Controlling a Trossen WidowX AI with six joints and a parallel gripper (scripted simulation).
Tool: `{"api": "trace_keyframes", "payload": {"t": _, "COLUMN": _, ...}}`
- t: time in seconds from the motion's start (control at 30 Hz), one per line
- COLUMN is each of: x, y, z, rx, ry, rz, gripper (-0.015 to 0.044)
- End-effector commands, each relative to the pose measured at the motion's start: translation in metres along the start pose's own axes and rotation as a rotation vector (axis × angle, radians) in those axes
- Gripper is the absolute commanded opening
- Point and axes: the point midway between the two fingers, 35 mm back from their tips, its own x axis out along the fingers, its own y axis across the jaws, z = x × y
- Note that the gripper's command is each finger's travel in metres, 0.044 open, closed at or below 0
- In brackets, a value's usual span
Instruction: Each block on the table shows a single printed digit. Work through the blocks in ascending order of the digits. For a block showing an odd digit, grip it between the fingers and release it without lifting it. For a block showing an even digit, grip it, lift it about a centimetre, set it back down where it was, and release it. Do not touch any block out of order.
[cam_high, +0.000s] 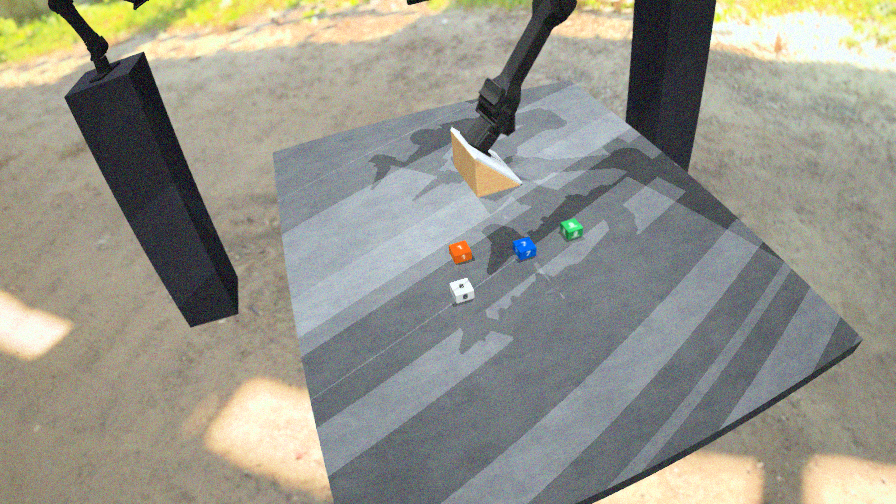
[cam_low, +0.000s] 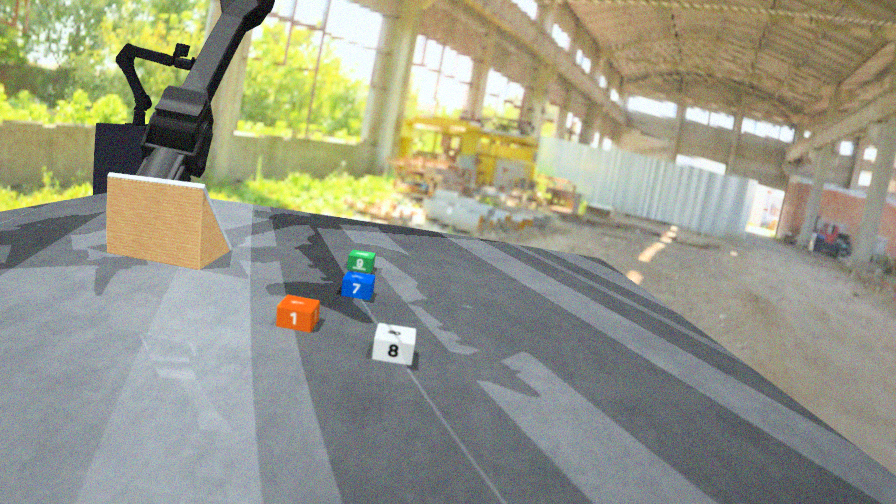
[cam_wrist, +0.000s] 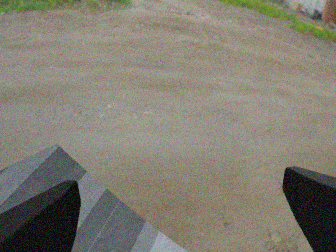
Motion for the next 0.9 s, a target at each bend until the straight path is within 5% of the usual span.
{"api": "trace_keyframes", "payload": {"t": 0.0, "x": 0.052, "y": 0.029, "z": -0.045, "rx": -0.107, "ry": 0.213, "rz": 0.101, "gripper": 0.04}}
{"api": "trace_keyframes", "payload": {"t": 0.23, "x": 0.116, "y": 0.09, "z": -0.145, "rx": -0.339, "ry": 0.614, "rz": 0.326, "gripper": 0.04}}
{"api": "trace_keyframes", "payload": {"t": 0.47, "x": 0.129, "y": 0.146, "z": -0.264, "rx": -0.587, "ry": 1.056, "rz": 0.618, "gripper": 0.04}}
{"api": "trace_keyframes", "payload": {"t": 0.87, "x": 0.128, "y": 0.149, "z": -0.274, "rx": -0.607, "ry": 1.094, "rz": 0.646, "gripper": 0.04}}
